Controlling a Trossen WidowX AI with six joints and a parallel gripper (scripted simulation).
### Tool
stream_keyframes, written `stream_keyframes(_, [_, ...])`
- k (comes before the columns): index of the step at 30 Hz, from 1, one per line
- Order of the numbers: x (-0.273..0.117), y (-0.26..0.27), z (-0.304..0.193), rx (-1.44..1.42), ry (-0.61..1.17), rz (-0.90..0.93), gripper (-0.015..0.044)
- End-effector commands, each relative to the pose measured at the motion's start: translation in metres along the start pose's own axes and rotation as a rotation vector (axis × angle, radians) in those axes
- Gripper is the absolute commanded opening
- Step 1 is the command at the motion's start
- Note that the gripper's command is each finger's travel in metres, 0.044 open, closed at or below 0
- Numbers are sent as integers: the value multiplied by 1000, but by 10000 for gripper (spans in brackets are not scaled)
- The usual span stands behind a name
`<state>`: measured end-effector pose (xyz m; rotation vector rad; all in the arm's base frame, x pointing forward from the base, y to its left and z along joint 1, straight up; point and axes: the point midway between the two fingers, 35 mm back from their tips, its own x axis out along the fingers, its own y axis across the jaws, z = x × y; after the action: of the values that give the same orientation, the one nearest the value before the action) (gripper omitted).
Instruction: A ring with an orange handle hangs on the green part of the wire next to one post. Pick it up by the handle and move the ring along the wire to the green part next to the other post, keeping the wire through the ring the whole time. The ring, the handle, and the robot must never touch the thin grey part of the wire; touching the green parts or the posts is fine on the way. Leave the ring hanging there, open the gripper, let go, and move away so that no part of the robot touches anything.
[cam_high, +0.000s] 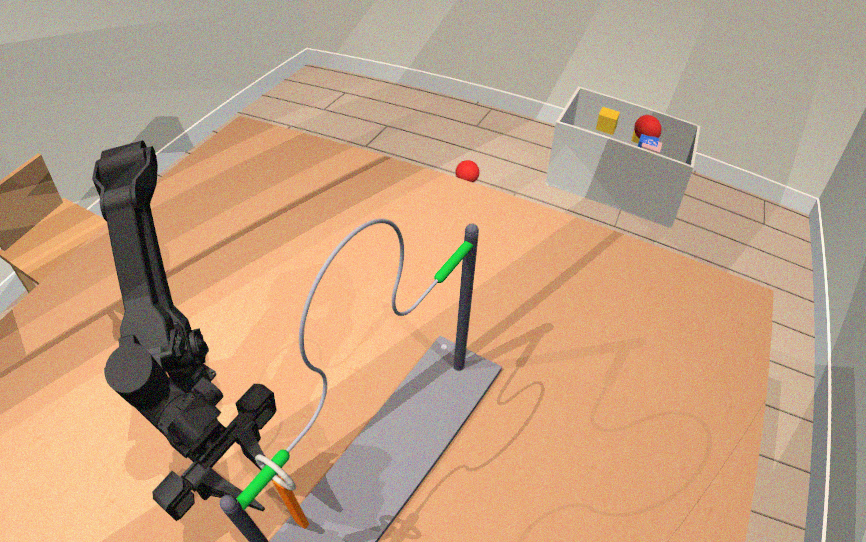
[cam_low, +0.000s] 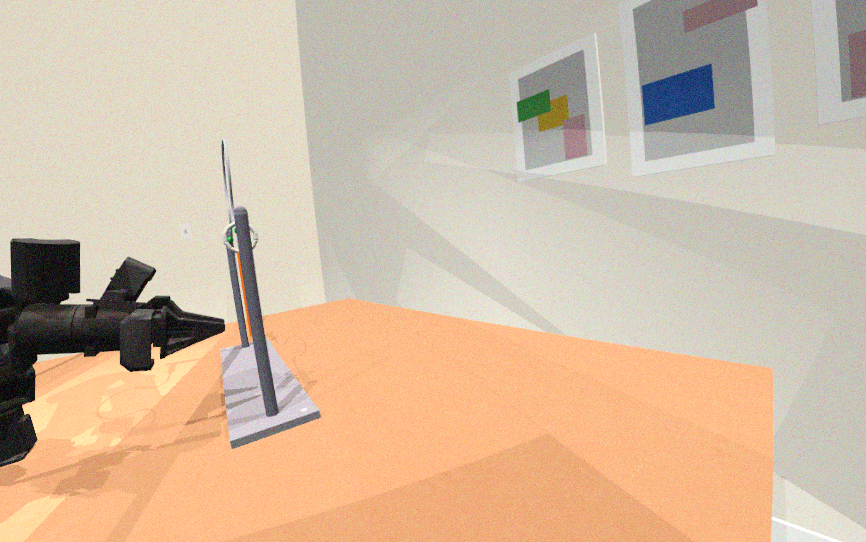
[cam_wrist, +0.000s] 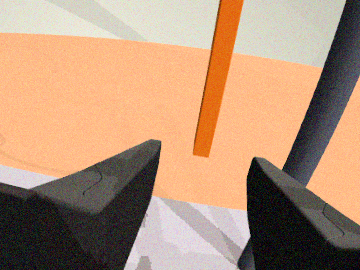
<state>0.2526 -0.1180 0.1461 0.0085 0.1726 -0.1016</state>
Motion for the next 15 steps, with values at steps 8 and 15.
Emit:
stream_keyframes(8, [15,-3,7,-8,-9,-4,160])
stream_keyframes(15, [26,-4,7,-8,-9,-4,160])
